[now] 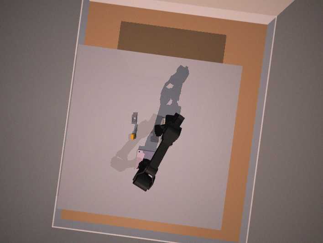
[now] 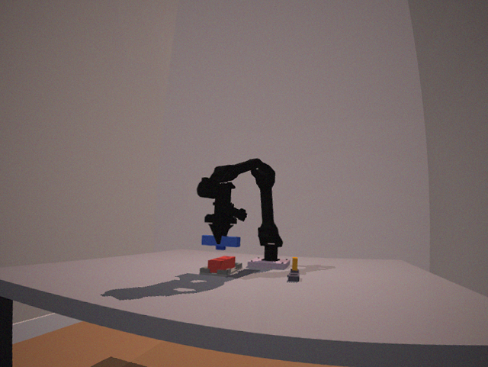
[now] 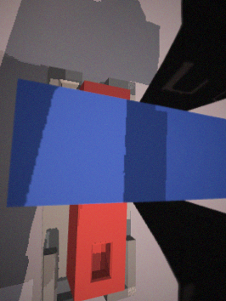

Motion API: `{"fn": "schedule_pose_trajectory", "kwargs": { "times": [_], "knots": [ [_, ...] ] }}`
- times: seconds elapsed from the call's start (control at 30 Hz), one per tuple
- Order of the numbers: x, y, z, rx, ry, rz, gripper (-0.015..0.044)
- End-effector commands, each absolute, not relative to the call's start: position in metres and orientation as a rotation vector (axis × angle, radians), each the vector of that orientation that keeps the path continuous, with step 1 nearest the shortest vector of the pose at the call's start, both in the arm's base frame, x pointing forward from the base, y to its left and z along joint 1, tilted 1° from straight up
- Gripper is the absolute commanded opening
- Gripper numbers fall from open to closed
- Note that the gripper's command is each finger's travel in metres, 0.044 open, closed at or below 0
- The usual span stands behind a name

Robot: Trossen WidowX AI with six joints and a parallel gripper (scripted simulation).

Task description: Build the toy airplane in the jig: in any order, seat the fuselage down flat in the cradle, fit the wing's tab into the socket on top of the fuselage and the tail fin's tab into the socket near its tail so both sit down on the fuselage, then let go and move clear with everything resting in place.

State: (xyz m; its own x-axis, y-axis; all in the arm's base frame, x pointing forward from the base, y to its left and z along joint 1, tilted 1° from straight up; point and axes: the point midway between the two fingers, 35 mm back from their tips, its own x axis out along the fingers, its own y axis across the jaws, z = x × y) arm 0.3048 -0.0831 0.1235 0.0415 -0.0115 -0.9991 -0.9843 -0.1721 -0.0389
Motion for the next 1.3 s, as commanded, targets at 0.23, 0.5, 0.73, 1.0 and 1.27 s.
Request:
{"fn": "schedule_pose_trajectory", "kwargs": {
  "times": [0.23, 0.5, 0.73, 1.0, 1.27],
  "knots": [
    [0.306, -0.083, 0.107, -1.366, 1.101, 1.301, 0.0197],
    [0.306, -0.083, 0.094, -1.366, 1.101, 1.301, 0.0197],
    [0.306, -0.083, 0.085, -1.366, 1.101, 1.301, 0.0197],
    [0.306, -0.083, 0.087, -1.364, 1.105, 1.301, 0.0150],
    [0.306, -0.083, 0.087, -1.364, 1.105, 1.301, 0.0150]
  ]
}}
